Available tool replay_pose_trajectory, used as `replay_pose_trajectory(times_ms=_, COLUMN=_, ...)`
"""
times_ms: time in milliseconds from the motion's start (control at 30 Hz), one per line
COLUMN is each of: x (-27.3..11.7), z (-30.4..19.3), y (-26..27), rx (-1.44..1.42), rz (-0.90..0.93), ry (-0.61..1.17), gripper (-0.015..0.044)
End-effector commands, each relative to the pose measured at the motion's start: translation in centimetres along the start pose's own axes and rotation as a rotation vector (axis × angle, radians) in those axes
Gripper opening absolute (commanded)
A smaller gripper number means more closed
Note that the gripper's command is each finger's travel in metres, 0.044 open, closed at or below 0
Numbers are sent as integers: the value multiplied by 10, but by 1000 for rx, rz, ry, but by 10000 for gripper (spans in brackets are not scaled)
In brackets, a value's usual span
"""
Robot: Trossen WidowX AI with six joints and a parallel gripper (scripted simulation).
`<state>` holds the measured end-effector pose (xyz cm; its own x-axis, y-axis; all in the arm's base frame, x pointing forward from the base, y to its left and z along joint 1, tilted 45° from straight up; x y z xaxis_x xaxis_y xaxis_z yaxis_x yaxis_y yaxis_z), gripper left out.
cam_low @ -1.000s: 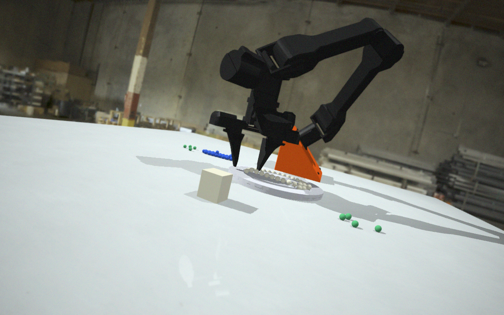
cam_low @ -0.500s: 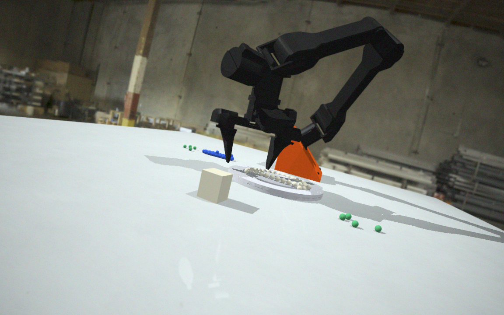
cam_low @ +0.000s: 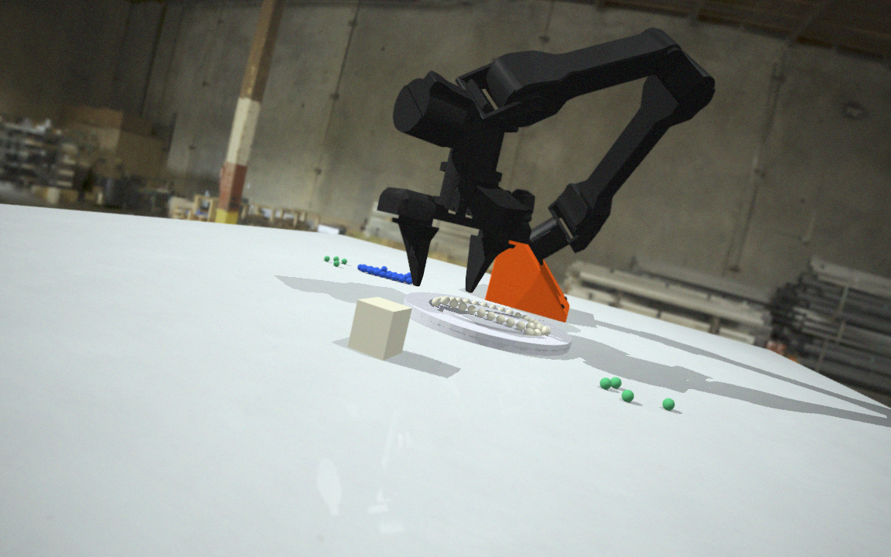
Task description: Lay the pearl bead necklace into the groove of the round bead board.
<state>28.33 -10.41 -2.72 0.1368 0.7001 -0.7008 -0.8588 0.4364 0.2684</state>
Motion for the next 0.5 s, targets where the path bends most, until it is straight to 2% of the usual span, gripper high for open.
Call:
replay_pose_trajectory(times_ms=0, x=-19, z=7, y=-2, rx=-356, rz=-12, ry=7, gripper=230)
replay_pose_trajectory(times_ms=133, x=-25, z=9, y=-1, rx=-482, rz=-12, ry=8, gripper=125)
replay_pose_trajectory(times_ms=467, x=-25, z=9, y=-1, rx=-482, rz=-12, ry=8, gripper=120)
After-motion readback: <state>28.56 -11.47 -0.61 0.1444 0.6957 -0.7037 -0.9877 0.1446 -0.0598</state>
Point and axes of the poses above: the point midway between the two fingers, 35 mm back from their tips, its own x axis out along the fingers, its own y axis across the jaws, z = x × y, the point moved 5 cm from there along -x, back along the fingers, and after that the axes turned 15 degrees about -x, right-handed, at the moved point
